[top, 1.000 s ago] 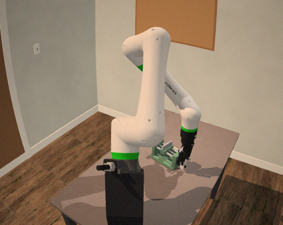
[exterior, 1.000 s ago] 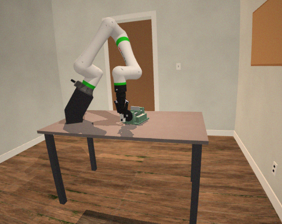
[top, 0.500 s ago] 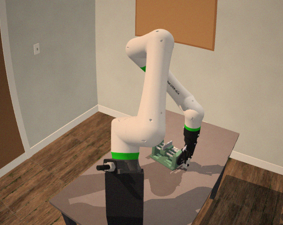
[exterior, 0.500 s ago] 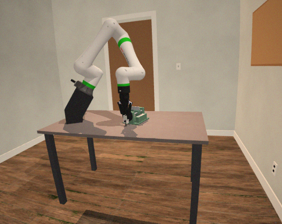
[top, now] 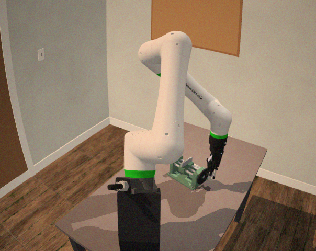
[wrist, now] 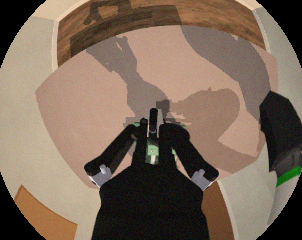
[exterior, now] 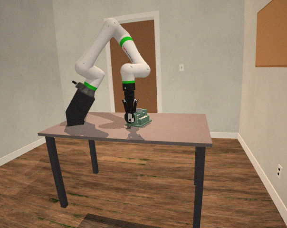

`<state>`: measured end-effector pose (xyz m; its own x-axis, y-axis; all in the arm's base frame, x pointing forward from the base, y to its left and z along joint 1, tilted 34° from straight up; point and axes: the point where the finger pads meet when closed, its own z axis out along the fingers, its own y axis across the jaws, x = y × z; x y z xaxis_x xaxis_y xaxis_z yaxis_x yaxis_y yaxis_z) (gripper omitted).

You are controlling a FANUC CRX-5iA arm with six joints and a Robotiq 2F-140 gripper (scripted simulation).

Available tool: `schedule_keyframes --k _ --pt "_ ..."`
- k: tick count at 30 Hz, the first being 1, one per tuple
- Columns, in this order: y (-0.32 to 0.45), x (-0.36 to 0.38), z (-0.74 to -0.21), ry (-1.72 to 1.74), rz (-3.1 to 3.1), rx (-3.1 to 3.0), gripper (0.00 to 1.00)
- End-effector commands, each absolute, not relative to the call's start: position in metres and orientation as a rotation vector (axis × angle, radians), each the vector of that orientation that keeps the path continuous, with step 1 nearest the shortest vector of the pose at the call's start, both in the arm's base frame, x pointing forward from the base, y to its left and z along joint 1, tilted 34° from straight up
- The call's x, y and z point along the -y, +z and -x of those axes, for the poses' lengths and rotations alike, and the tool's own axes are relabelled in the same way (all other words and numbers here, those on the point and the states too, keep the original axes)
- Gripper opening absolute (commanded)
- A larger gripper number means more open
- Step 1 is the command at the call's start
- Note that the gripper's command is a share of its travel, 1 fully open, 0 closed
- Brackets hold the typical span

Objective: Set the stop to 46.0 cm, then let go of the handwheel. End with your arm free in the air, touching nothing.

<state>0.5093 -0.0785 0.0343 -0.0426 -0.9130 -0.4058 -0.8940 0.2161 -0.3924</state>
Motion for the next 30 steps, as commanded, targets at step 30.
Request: schedule_keyframes --k 30 --pt "0.05 0.083 -0.455 -0.043 1.666 -1.921 0.04"
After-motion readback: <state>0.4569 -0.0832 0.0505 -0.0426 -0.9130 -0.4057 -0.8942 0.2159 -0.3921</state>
